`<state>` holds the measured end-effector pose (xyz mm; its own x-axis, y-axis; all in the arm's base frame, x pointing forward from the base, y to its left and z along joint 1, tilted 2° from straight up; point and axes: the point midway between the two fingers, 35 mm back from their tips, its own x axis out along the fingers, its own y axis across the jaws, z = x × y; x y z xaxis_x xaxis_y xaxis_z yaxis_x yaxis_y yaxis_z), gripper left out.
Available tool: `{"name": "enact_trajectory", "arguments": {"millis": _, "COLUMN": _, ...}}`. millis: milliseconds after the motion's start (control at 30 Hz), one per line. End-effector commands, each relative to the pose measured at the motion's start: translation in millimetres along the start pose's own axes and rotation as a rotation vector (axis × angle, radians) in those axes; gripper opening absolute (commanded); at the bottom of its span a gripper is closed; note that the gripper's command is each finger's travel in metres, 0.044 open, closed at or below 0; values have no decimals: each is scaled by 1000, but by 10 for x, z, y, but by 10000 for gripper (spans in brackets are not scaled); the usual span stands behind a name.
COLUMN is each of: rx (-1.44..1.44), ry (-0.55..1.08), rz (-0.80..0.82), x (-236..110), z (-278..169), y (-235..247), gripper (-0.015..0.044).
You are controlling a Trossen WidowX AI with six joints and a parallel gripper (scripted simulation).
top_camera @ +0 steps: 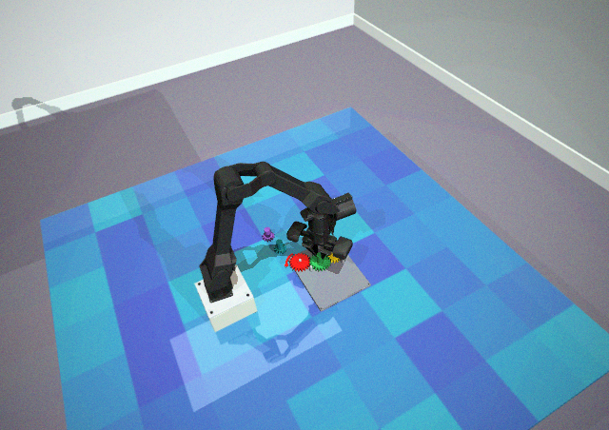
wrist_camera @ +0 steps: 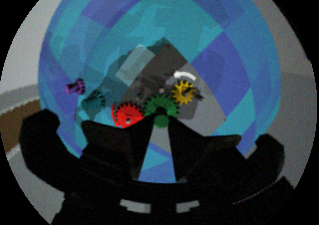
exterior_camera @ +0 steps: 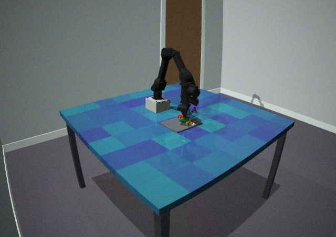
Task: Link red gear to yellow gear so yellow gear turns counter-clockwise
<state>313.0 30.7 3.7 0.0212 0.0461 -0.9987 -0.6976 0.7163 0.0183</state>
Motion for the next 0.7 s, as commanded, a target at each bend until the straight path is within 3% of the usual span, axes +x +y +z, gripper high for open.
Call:
{"name": "enact_trajectory", "arguments": {"millis": 0, "rx": 36, "ry": 2, "rz": -1, "x": 13, "z": -5, "y": 6, "gripper": 0}}
{"name": "enact_trajectory", "arguments": {"millis": 500, "rx": 279, "ry": 2, "rz": -1, "x": 25, "z": -11, "y": -10, "gripper": 0}}
{"name": "enact_trajectory", "arguments": {"millis": 667, "rx": 229, "ry": 2, "rz": -1, "x": 8, "z": -15, "y": -6, "gripper": 131}}
